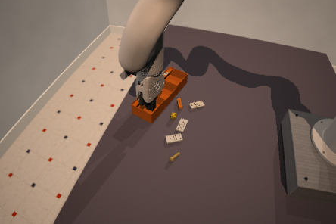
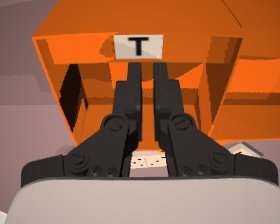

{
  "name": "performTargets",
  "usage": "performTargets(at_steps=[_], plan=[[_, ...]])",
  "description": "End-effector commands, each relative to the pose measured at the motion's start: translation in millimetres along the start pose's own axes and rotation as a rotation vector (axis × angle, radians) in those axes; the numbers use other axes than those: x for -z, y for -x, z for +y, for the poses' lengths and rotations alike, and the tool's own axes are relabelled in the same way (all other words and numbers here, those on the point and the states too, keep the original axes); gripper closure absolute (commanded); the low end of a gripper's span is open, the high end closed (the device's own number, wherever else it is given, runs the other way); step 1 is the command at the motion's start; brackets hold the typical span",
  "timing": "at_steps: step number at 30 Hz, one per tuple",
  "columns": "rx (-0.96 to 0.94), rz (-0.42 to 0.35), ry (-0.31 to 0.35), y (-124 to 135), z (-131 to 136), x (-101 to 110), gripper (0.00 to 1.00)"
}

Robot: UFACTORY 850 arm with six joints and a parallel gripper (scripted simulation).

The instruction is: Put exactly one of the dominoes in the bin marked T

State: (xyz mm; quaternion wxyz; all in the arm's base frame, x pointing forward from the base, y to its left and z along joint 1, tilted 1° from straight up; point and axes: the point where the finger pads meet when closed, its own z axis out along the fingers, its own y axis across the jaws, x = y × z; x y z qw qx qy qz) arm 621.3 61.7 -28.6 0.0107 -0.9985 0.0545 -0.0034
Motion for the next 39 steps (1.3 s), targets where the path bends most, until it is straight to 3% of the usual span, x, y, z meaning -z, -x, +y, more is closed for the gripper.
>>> performTargets(at_steps=[1,12,39], plan=[[0.0,0.002,0.0,-1.1,-0.2,1.0,0.93],[0.0,0.002,0.0,-1.1,-0.2,1.0,0.93],[0.0,0.002,0.0,-1.0,-0.2,36.9,0.93]])
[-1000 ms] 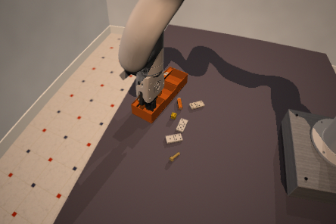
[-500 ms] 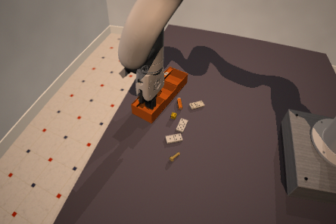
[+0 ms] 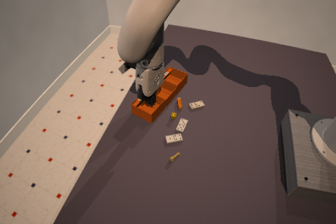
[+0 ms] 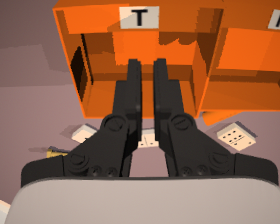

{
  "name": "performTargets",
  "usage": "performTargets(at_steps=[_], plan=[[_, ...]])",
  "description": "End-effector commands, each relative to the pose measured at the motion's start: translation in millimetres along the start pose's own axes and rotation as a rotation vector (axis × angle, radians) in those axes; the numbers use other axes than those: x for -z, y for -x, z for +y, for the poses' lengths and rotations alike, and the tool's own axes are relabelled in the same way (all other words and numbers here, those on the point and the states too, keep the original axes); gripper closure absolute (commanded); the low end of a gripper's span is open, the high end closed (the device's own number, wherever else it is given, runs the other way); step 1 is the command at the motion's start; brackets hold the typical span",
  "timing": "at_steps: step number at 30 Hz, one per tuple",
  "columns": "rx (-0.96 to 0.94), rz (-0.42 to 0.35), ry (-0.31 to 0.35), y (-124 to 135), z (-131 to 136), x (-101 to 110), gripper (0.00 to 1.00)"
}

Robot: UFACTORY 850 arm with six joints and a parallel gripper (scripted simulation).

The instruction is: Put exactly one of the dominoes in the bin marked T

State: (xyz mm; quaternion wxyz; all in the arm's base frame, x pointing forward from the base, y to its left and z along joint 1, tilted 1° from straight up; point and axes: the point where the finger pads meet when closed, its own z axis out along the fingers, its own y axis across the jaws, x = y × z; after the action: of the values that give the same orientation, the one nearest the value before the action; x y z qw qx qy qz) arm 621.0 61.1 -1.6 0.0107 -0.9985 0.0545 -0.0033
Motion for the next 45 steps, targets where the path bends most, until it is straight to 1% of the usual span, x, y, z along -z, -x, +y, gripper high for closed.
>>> performTargets(at_steps=[1,6,12,13,15,29,41,42,45], plan=[[0.0,0.002,0.0,-1.0,-0.2,13.9,0.93],[0.0,0.002,0.0,-1.0,-0.2,33.3,0.93],[0.0,0.002,0.0,-1.0,-0.2,33.2,0.93],[0.0,0.002,0.0,-1.0,-0.2,41.6,0.93],[0.0,0.002,0.0,-1.0,-0.2,41.6,0.93],[0.0,0.002,0.0,-0.8,-0.2,158.0,0.93],[0.0,0.002,0.0,-0.9,-0.2,158.0,0.93],[-0.05,0.002,-0.001,4.6,-2.9,152.3,0.29],[-0.173,0.002,-0.001,21.1,-10.9,135.4,0.29]])
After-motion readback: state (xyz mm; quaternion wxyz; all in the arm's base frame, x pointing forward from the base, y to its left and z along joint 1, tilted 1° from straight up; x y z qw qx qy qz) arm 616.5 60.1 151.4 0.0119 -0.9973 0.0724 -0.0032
